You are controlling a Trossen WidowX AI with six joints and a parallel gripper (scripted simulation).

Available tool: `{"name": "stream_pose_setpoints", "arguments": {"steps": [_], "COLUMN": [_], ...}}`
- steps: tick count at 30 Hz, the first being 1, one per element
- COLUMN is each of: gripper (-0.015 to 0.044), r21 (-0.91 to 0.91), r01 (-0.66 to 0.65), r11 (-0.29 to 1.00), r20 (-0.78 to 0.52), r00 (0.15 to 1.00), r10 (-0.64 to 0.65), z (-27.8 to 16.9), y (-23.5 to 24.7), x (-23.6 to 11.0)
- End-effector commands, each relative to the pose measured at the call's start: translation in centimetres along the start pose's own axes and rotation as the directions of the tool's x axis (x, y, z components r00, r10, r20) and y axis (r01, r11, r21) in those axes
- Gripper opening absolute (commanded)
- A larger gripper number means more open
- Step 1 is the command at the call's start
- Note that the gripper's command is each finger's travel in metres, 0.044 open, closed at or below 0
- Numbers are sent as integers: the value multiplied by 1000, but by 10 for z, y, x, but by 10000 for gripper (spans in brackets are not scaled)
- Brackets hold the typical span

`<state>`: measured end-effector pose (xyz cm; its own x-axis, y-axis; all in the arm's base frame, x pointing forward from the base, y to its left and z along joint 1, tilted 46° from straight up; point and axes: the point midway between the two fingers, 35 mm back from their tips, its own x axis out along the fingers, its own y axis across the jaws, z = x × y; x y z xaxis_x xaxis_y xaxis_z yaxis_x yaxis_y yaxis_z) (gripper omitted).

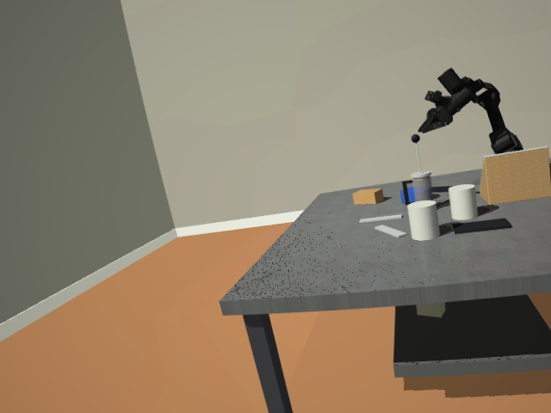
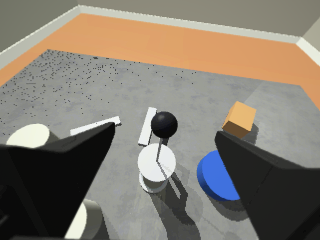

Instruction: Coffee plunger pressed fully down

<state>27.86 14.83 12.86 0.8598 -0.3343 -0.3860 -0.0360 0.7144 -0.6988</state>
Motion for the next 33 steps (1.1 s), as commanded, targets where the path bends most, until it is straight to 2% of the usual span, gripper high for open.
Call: {"name": "stream_pose_setpoints", "arguments": {"steps": [1,19,31,33], "gripper": [440,440,125,120], "r21": [-10,-10,-10,-10], "r01": [-3,1,1,1], "r11": [1000,1000,1000,1000], "r20": [-4,1,1,1], "r00": [1000,1000,1000,1000], "r10": [3,-1,-1,-1], "z": [-3,-3,-3,-3], "y": [1,-1,-1,-1], "x": [7,32,32,32]}}
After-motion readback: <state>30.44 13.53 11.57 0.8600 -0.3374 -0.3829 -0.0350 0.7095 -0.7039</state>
